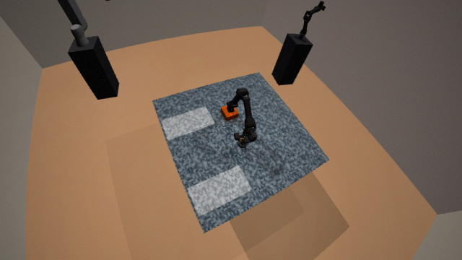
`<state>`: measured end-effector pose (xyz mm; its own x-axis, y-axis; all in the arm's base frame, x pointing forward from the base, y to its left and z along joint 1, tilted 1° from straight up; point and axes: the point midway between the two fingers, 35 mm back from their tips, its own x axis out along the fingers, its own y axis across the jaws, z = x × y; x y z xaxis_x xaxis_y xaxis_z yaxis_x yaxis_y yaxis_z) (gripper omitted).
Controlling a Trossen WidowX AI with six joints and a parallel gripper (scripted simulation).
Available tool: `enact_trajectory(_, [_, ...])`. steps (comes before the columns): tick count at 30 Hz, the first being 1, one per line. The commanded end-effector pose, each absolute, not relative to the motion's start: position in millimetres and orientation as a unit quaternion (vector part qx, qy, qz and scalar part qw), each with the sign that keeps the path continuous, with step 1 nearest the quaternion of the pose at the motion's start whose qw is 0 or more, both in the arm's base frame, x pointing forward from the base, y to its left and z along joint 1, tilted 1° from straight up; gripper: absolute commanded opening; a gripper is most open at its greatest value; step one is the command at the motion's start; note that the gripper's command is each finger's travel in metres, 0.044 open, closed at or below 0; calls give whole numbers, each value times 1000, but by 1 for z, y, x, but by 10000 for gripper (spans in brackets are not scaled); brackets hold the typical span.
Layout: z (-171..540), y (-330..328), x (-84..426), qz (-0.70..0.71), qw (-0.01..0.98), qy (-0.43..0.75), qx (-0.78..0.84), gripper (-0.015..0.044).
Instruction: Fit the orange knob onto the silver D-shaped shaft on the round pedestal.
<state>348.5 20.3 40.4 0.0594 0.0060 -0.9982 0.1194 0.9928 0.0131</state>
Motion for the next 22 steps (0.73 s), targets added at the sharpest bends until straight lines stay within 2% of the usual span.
enact_trajectory(1, [41,20,348,-39,726,685,46,440])
enact_trajectory(6, [51,20,349,-39,726,685,46,440])
enact_trajectory(12, [133,20,344,-39,726,685,46,440])
enact_trajectory(22, [136,20,346,-39,727,685,46,440])
